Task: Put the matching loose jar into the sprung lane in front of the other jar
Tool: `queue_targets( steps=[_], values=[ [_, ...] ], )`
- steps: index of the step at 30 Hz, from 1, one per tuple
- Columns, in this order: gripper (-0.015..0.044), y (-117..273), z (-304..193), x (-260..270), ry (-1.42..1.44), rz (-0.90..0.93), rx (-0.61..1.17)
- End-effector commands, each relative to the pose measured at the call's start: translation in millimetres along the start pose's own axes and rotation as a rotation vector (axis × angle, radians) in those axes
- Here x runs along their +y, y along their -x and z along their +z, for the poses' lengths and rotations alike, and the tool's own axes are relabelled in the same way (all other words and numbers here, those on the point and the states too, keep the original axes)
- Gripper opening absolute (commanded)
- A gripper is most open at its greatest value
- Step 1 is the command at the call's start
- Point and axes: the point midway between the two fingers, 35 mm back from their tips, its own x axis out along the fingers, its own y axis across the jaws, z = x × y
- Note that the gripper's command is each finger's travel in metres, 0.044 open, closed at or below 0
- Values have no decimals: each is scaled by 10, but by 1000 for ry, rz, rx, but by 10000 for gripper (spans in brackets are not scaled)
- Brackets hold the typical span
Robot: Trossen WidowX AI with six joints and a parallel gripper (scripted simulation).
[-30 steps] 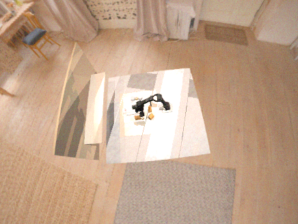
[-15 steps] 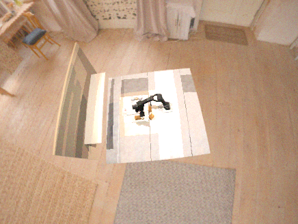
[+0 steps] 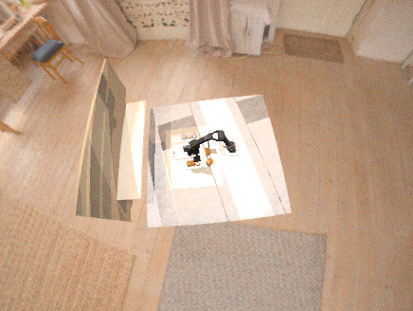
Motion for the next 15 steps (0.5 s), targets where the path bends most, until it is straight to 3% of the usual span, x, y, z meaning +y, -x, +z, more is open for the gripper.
queue_targets(
  steps=[1,15],
  values=[
    [280,1,-1,1,-2,1,1],
    [280,205,-31,-1,-2,1,1]
  ],
)
